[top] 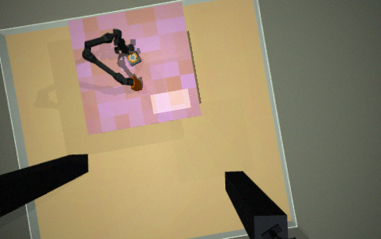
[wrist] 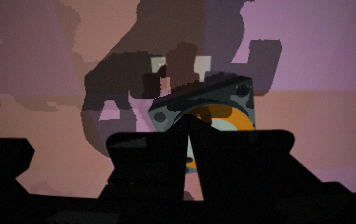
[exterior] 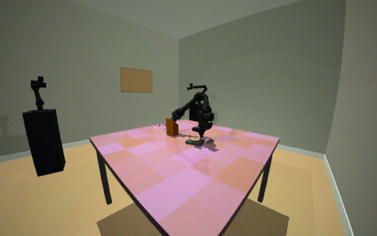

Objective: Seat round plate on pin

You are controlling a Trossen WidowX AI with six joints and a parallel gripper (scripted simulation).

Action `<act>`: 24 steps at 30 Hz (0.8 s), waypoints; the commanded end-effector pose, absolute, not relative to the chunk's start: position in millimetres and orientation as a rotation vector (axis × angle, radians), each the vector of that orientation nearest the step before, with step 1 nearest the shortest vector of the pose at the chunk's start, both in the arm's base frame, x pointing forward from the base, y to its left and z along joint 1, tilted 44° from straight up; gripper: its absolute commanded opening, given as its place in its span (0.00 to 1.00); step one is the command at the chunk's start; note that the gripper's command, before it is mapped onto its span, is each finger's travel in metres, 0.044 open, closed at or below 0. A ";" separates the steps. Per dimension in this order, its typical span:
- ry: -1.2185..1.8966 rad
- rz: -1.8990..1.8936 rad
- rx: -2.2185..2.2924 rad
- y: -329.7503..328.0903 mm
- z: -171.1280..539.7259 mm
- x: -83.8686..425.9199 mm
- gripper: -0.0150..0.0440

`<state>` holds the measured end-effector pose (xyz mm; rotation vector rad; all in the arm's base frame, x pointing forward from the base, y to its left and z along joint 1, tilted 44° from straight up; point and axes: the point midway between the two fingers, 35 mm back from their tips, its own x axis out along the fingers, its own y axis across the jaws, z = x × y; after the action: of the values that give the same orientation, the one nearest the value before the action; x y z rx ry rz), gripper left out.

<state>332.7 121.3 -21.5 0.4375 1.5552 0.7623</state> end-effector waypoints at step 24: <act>1.553 0.760 0.444 102.4 -44.4 346.4 0.25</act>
<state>346.8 105.1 -39.5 0.4505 1.5451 0.7606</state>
